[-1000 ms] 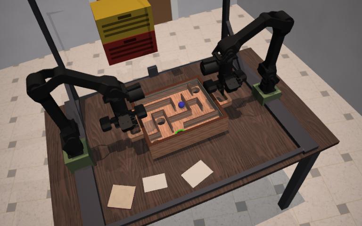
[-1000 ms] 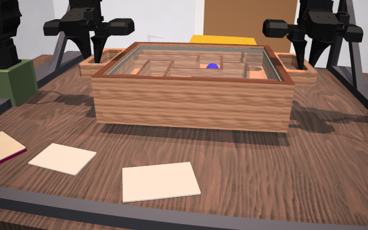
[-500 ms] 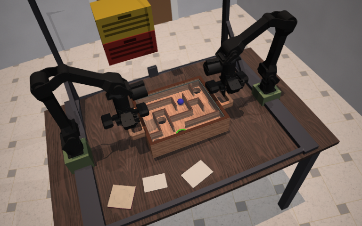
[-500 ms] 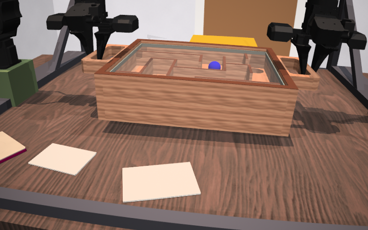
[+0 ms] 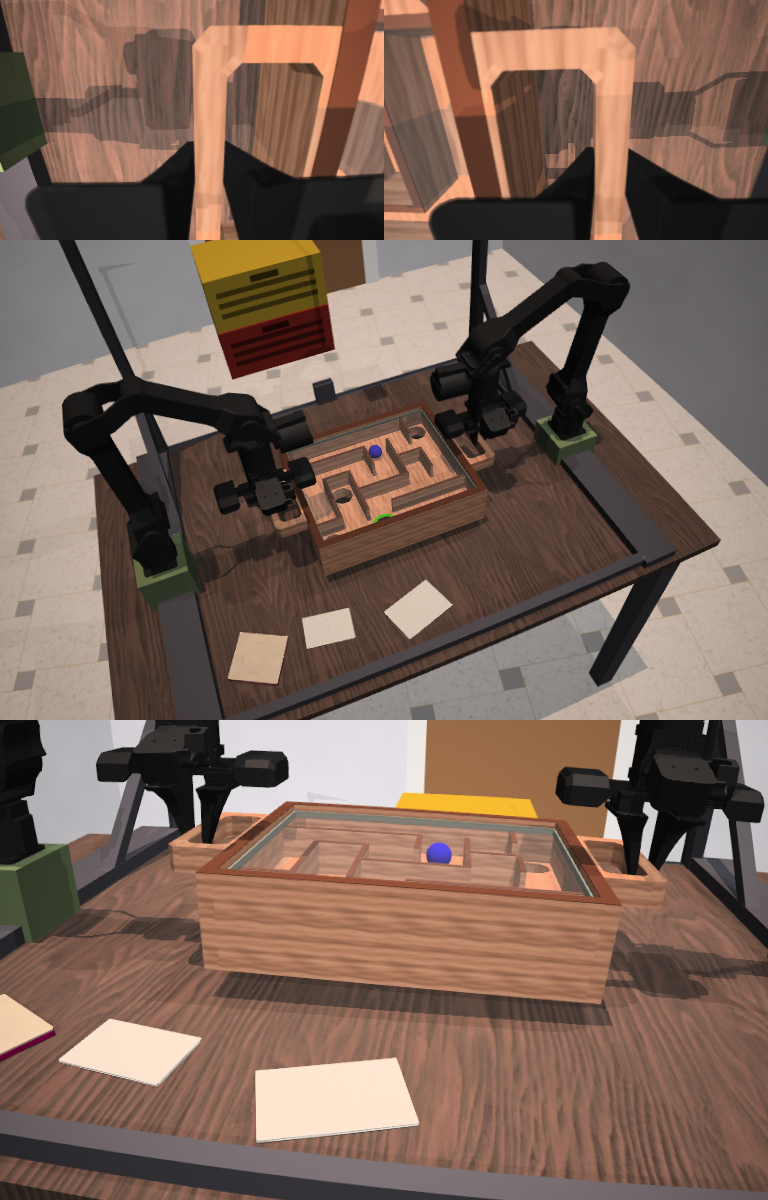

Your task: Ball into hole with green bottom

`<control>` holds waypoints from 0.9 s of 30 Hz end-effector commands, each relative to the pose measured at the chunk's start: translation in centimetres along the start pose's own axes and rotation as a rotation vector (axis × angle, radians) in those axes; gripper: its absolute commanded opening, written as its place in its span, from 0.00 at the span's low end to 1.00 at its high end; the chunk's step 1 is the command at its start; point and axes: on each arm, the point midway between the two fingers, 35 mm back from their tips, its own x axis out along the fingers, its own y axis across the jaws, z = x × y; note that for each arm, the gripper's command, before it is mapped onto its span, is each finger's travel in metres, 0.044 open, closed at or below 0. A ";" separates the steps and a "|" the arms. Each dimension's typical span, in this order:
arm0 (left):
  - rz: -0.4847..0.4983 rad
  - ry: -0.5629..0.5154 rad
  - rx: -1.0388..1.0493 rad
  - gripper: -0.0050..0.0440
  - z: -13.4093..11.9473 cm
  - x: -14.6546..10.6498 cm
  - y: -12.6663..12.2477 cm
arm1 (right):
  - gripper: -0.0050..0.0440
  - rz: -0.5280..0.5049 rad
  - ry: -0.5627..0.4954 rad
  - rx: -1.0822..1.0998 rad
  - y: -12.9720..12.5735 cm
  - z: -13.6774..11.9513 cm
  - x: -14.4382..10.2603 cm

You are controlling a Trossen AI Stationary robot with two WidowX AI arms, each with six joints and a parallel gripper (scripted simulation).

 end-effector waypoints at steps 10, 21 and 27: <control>0.046 0.041 0.001 0.00 0.2 -2.7 -1.5 | 0.00 0.113 0.037 -0.002 -0.3 0.2 1.0; -0.073 -0.004 -0.004 0.00 0.0 0.3 0.1 | 0.00 -0.006 -0.003 0.001 1.0 0.0 -2.2; -0.089 -0.005 -0.004 0.00 -0.1 -0.6 -0.7 | 0.00 0.012 -0.005 0.002 0.9 0.0 -2.2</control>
